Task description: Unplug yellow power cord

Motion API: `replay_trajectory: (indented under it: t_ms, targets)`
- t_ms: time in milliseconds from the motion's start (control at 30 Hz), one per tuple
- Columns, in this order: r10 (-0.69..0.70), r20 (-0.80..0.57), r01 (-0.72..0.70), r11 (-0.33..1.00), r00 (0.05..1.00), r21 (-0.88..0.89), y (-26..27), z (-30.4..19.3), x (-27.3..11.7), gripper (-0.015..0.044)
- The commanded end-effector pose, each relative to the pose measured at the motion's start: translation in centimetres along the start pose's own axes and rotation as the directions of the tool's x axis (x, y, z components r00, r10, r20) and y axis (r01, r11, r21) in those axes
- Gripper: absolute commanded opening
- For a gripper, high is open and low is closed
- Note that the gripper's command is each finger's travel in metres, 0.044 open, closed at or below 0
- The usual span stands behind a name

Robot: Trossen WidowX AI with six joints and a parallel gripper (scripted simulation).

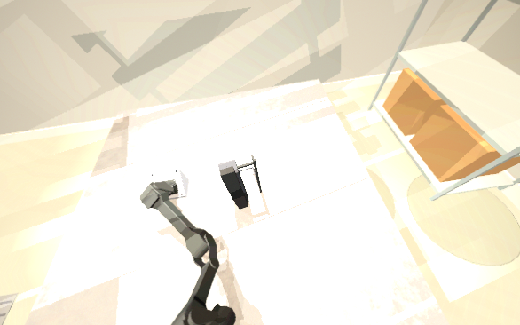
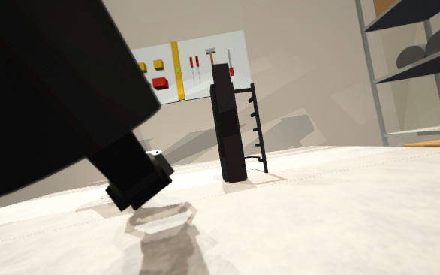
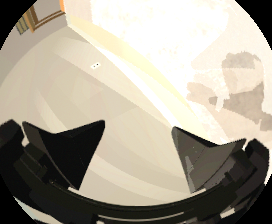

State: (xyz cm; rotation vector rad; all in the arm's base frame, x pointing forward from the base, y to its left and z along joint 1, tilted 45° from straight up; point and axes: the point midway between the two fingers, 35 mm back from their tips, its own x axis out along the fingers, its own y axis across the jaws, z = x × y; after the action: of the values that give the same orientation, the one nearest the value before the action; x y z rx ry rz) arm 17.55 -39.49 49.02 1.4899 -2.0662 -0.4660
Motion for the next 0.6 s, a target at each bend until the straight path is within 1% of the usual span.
replay_trajectory:
  t_ms: [0,67,133,267,400,567]
  targets:
    - [0.006,-0.002,-0.006,1.0,1.0,0.008,0.3,0.0,0.0,0.0374]
    - [0.056,-0.014,-0.054,0.996,0.998,0.073,2.6,-0.3,-0.2,0.0321]
    - [0.127,-0.039,-0.12,0.979,0.991,0.163,6.2,-0.7,-0.6,0.0269]
    - [0.233,-0.1,-0.2,0.942,0.967,0.268,12.0,-1.7,-1.3,0.0164]
    - [0.358,-0.161,-0.28,0.886,0.92,0.37,18.3,-2.4,-2.7,0.016]
    - [0.525,-0.235,-0.369,0.792,0.818,0.486,26.1,-2.9,-6.1,0.016]
